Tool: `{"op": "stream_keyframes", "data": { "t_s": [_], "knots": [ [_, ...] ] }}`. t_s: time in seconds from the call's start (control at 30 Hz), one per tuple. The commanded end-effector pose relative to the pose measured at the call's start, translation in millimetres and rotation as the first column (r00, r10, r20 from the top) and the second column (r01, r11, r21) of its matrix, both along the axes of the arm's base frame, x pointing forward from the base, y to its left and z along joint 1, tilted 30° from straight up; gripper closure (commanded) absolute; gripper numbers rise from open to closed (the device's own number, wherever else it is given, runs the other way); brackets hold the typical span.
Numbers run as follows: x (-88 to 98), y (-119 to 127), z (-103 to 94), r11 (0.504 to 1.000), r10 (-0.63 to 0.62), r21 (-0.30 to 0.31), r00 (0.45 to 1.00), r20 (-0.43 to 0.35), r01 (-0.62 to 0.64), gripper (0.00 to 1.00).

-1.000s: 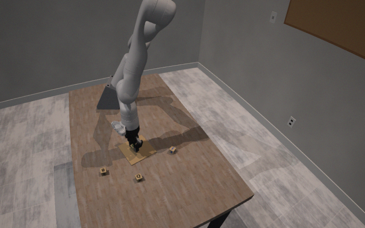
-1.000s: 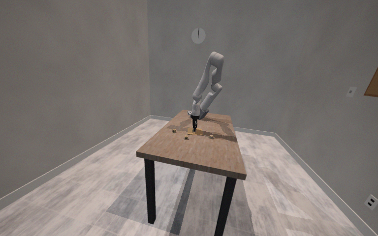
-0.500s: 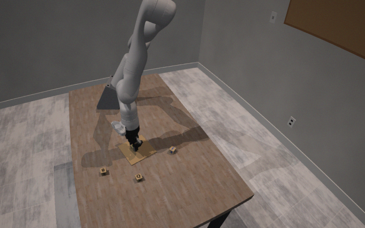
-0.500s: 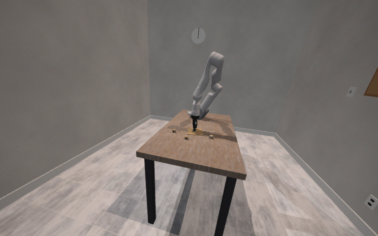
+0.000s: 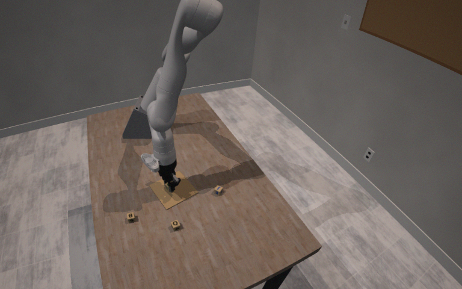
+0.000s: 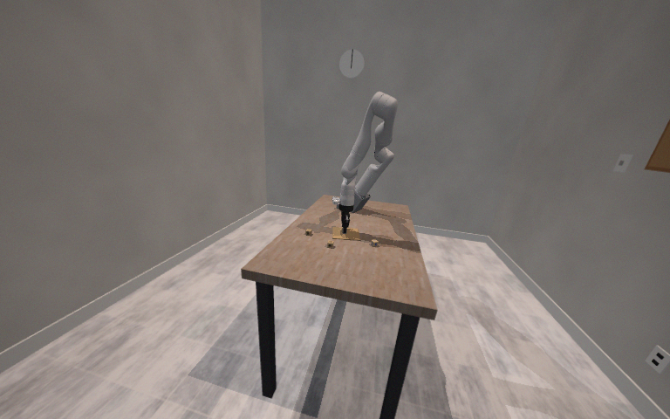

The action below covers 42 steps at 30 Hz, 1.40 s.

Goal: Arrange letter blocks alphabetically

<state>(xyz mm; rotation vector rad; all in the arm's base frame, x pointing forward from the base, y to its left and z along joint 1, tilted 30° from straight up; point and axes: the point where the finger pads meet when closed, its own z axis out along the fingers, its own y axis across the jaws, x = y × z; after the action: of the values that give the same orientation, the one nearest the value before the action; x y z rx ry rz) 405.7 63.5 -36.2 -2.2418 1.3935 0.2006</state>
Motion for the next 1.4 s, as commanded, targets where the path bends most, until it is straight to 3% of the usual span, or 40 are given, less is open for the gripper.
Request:
{"op": "stream_keyframes", "data": {
  "t_s": [0.0, 0.67, 1.37],
  "knots": [
    [0.4, 0, 0.3, 1.000, -0.001, 0.000, 1.000, 0.001, 0.001, 0.79],
    [-0.3, -3, 5.4, 1.000, -0.001, 0.000, 1.000, 0.001, 0.001, 0.79],
    [-11.6, -44, 80.6, 1.000, -0.001, 0.000, 1.000, 0.001, 0.001, 0.79]
  ]
}}
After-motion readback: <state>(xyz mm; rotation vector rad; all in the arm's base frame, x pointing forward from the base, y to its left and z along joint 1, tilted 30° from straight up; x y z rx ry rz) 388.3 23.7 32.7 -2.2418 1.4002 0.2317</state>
